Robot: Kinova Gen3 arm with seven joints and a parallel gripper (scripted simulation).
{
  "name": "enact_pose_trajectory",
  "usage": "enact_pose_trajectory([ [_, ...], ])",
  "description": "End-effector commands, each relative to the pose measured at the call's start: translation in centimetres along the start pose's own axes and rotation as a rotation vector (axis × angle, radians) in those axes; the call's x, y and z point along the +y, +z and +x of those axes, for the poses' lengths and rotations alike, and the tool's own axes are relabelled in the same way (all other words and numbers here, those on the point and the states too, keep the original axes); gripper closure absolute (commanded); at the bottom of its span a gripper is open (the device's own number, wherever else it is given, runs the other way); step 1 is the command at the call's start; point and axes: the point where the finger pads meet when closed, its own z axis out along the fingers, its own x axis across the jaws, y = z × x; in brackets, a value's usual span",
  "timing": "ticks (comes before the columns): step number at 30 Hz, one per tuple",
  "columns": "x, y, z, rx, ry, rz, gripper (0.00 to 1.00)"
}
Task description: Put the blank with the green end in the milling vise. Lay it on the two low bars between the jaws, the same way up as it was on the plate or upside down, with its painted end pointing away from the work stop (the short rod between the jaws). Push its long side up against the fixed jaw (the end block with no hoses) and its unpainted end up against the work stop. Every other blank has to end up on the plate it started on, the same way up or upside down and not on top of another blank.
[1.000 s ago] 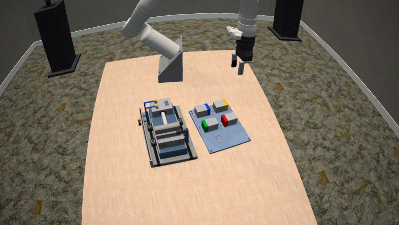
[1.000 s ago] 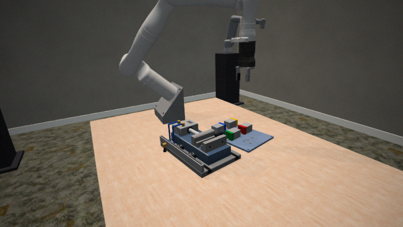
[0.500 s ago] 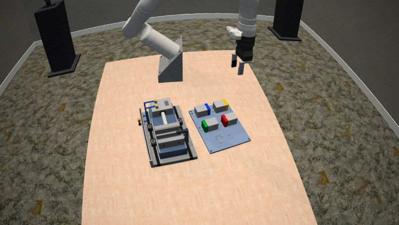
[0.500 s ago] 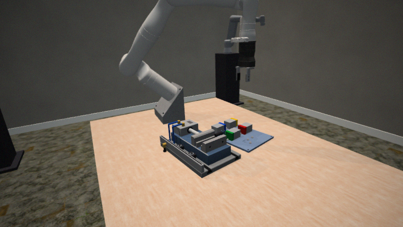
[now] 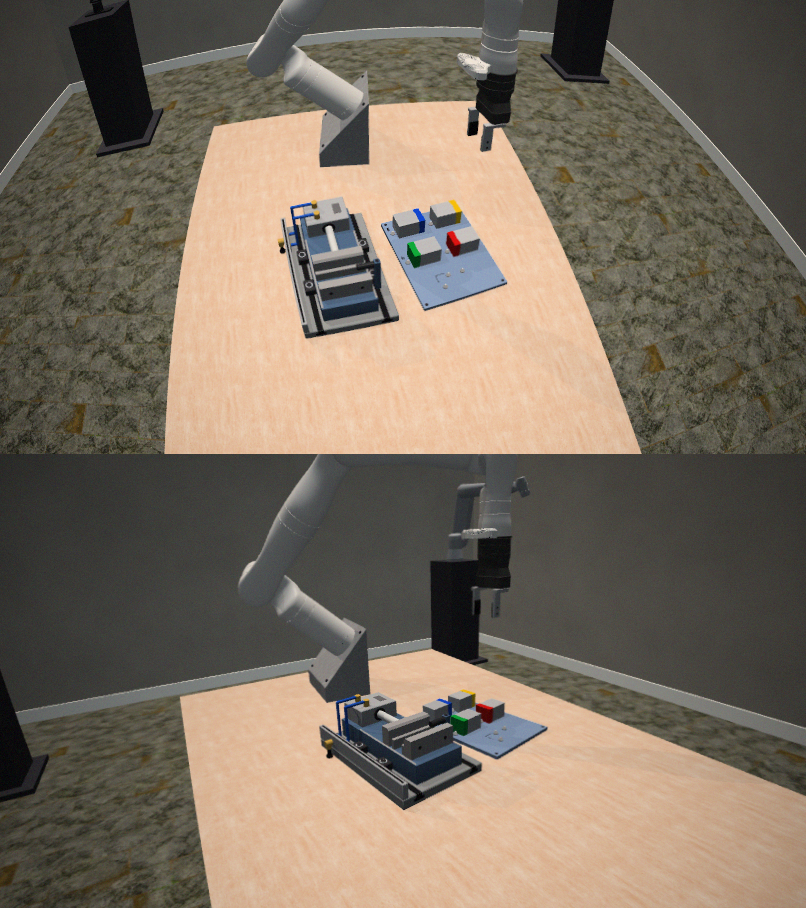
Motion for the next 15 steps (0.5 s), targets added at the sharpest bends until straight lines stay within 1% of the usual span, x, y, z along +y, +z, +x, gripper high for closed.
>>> enact_pose_trajectory([
  [1,0.0,-0.1,0.0,-0.002,0.000,-0.002,0.00],
  [2,0.0,-0.1,0.0,-0.002,0.000,-0.002,0.00],
  [15,-3.5,-2.6,-0.4,-0.002,0.000,-0.001,0.00],
])
